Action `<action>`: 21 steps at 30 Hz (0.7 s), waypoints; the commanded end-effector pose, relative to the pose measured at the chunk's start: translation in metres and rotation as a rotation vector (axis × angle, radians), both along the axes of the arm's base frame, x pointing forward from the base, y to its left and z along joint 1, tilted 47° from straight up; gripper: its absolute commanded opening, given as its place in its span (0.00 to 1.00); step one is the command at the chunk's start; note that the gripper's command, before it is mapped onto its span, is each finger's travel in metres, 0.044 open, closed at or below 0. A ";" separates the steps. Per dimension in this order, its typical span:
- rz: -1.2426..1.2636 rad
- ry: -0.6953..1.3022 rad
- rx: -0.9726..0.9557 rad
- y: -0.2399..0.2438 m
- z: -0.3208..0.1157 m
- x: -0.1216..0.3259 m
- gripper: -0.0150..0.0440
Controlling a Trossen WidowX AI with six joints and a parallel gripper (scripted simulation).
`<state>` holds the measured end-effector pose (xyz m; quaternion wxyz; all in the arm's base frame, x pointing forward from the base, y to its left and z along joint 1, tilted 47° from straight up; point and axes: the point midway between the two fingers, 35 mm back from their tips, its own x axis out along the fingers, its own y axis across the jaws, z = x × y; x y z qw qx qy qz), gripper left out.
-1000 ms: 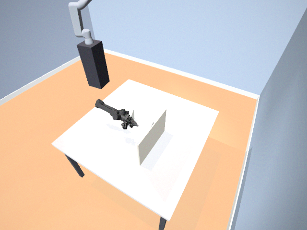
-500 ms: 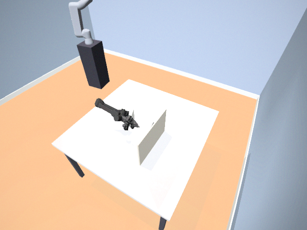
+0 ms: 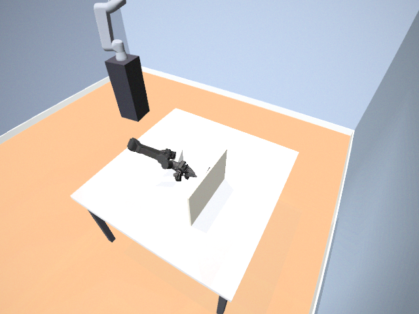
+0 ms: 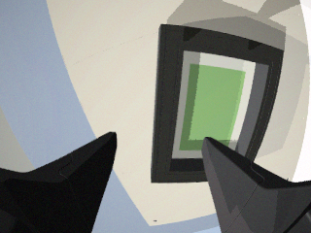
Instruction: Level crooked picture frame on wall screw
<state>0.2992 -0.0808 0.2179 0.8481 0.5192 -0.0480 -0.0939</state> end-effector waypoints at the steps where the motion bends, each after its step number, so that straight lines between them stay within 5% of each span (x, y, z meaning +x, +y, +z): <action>1: -0.002 0.000 -0.005 -0.004 -0.005 0.024 0.69; 21: -0.002 0.000 -0.005 -0.005 -0.006 0.026 0.69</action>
